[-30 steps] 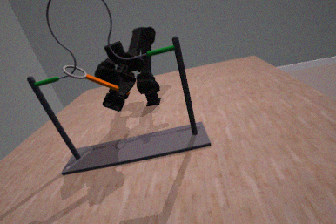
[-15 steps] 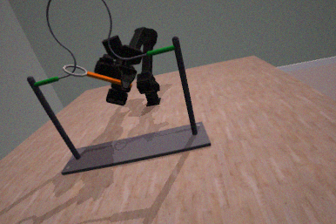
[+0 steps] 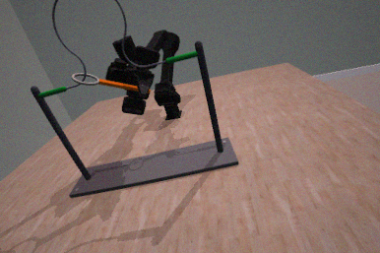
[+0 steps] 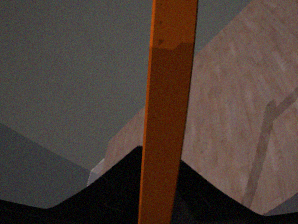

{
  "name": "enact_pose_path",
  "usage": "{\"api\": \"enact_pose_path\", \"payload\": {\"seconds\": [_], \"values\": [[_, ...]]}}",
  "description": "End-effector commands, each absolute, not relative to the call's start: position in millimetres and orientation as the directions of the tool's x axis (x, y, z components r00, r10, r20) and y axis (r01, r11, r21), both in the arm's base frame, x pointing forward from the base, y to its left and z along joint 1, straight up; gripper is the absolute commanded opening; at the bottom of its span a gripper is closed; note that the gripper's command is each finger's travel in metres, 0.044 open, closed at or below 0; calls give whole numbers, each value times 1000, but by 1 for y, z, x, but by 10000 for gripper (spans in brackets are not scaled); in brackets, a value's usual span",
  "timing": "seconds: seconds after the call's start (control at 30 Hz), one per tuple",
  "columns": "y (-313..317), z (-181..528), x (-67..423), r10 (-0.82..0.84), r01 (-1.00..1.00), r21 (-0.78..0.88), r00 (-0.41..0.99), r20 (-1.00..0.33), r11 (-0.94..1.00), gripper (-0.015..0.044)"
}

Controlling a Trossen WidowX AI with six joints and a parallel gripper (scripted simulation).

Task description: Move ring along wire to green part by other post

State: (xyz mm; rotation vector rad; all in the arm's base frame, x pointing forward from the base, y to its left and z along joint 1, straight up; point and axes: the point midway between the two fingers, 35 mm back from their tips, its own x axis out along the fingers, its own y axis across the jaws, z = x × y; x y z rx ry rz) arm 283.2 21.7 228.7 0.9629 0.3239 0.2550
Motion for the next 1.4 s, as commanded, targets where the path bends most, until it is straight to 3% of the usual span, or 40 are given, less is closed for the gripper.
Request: {"api": "enact_pose_path", "payload": {"seconds": [0.0, 0.73, 1.37], "values": [[23, 239, 279, 373, -86, 840, 917, -144, 536, -150], [25, 263, 259, 522, -65, 910, 835, -176, 410, -150], [34, 303, 252, 591, -27, 988, 803, -71, 155, -150]]}}
